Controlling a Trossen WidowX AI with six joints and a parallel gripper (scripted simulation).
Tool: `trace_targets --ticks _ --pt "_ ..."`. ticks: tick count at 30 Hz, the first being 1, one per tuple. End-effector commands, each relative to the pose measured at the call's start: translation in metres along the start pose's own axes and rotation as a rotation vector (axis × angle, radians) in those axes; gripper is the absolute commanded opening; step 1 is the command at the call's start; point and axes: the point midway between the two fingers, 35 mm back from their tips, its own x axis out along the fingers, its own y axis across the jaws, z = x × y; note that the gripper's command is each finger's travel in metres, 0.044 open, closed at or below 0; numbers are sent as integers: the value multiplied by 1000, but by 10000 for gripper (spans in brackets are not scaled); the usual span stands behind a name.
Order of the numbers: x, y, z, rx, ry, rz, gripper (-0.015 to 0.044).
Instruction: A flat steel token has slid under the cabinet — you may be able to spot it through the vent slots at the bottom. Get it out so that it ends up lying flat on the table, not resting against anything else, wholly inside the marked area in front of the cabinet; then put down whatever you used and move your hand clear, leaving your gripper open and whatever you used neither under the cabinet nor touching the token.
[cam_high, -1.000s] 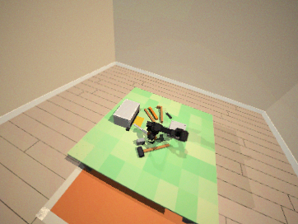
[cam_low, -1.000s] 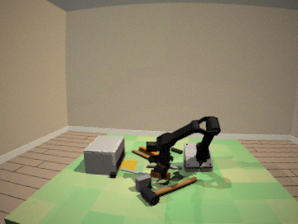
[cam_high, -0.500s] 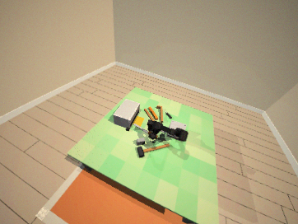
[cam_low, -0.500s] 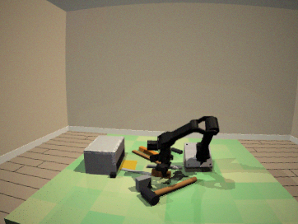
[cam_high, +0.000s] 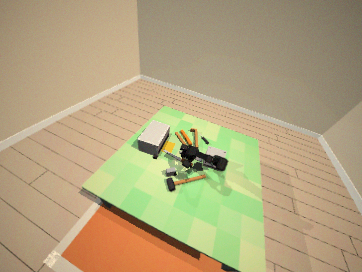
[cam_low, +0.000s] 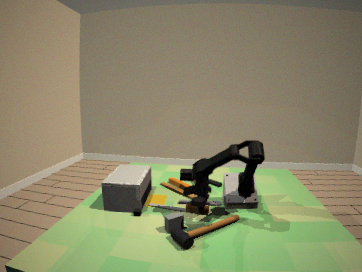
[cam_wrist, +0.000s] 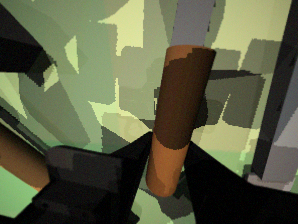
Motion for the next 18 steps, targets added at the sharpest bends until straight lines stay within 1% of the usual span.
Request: trace_targets --ticks 1,6,7,10,13,18 --pt "0 0 0 0 0 0 53" --pt "0 0 0 0 0 0 184" --pt "0 0 0 0 0 0 200" --pt "0 0 0 0 0 -1 200" --pt "0 0 0 0 -4 0 270" --pt "1 0 1 -6 -4 0 270"
